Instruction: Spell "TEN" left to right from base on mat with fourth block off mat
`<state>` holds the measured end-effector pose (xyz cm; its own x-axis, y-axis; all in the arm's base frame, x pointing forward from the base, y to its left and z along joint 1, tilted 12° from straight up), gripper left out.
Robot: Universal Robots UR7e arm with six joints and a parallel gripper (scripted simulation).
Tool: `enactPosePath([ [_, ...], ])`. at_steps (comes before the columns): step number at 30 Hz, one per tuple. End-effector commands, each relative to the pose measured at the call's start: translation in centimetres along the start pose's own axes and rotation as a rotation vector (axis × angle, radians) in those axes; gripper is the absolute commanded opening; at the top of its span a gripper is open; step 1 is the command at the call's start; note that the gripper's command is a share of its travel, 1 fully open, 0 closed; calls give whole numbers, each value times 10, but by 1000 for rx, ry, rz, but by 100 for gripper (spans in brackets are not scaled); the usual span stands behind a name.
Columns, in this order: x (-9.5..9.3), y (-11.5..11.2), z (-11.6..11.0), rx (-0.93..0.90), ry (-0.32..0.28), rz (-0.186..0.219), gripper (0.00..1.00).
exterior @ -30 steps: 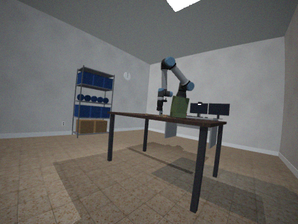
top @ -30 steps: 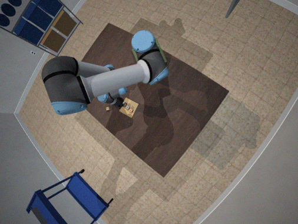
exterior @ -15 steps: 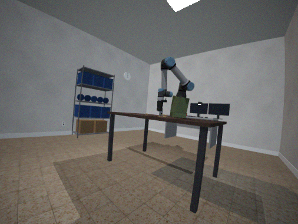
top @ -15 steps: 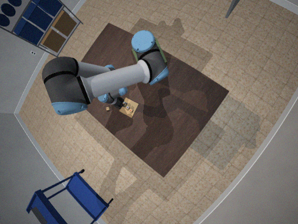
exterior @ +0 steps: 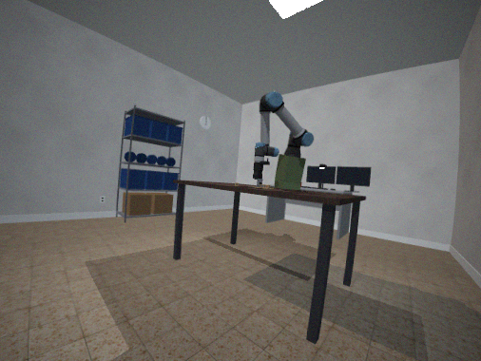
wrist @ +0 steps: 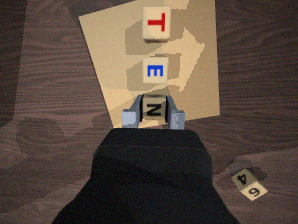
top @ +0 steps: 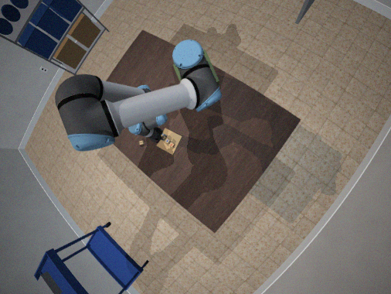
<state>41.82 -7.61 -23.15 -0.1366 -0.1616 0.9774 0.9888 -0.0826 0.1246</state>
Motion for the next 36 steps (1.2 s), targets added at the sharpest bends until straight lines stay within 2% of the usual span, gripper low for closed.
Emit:
enactPosePath([
  [1,0,0,0,0,-1,-1,49],
  [17,0,0,0,0,-1,-1,49],
  [18,0,0,0,0,-1,-1,55],
  [20,0,0,0,0,-1,-1,55],
  [21,0,0,0,0,-1,-1,61],
  [23,0,0,0,0,-1,-1,61],
  [24,0,0,0,0,-1,-1,67],
  [26,0,0,0,0,-1,-1,67],
  [27,0,0,0,0,-1,-1,73],
  [31,0,0,0,0,-1,-1,73],
  [32,0,0,0,0,-1,-1,79],
  [36,0,0,0,0,-1,-1,79],
])
Point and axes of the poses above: the point where the finger pads meet when closed, its own x axis back along the fingers, its own y axis across the jaws, z = x × y, the point moved 1 cm from there along x, back along the fingers, and after that the axes turned 7 degrees about x, right-handed, at the moved point
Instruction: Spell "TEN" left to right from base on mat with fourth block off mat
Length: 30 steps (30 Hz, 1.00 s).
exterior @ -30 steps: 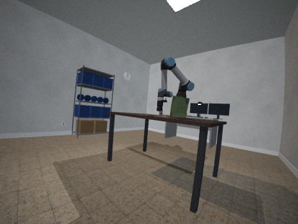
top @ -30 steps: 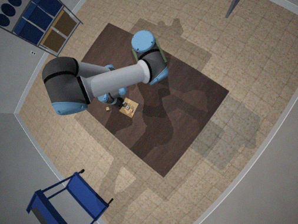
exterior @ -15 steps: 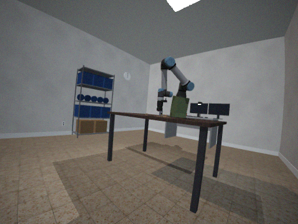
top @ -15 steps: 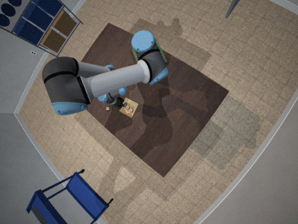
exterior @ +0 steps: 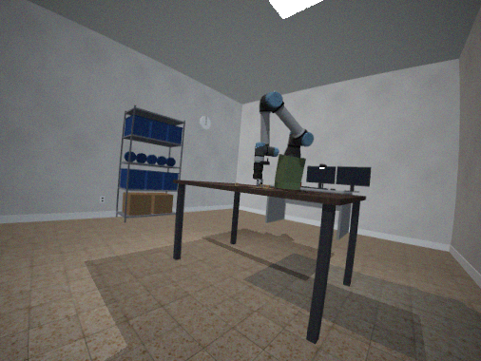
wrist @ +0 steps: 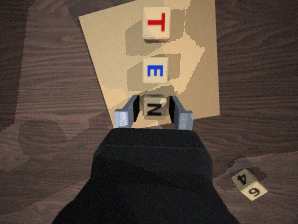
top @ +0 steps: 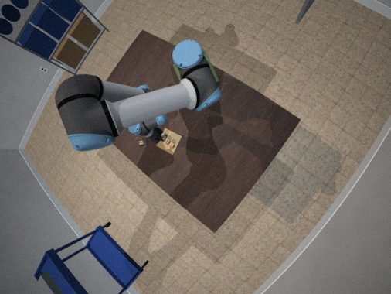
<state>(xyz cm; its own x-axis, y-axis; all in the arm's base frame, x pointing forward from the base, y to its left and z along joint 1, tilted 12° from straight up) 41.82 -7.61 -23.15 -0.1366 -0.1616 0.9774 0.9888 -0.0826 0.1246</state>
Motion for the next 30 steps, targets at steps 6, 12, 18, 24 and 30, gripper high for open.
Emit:
enactPosePath([
  [6,0,0,0,0,-1,-1,79],
  [12,3,0,0,0,-1,-1,79],
  [18,17,0,0,0,-1,-1,79],
  [24,40,0,0,0,-1,-1,79],
  [30,57,0,0,0,-1,-1,79],
])
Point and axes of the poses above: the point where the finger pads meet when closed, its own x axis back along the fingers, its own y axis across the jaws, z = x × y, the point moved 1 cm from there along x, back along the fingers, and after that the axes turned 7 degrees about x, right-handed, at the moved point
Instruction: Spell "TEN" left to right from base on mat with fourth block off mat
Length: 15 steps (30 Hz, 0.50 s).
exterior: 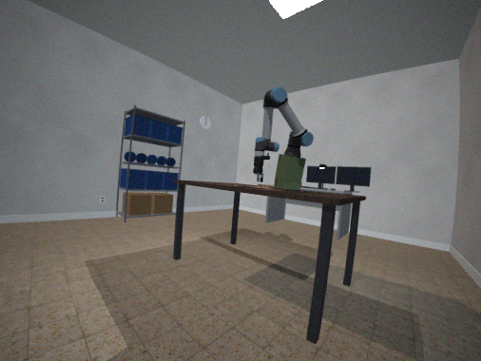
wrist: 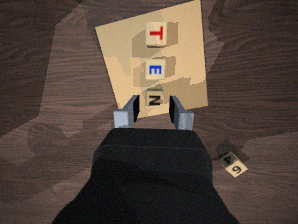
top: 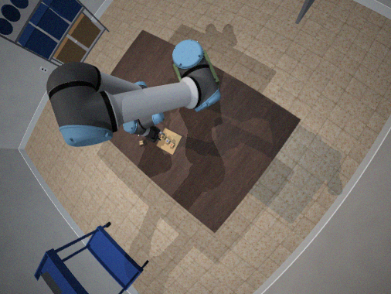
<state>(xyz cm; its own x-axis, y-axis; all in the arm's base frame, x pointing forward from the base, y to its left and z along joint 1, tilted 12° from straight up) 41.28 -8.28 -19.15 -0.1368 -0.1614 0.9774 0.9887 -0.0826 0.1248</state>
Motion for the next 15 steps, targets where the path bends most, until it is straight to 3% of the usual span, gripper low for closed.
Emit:
enactPosePath([
  [1,21,0,0,0,-1,-1,79],
  [8,42,0,0,0,-1,-1,79],
  [15,49,0,0,0,-1,-1,79],
])
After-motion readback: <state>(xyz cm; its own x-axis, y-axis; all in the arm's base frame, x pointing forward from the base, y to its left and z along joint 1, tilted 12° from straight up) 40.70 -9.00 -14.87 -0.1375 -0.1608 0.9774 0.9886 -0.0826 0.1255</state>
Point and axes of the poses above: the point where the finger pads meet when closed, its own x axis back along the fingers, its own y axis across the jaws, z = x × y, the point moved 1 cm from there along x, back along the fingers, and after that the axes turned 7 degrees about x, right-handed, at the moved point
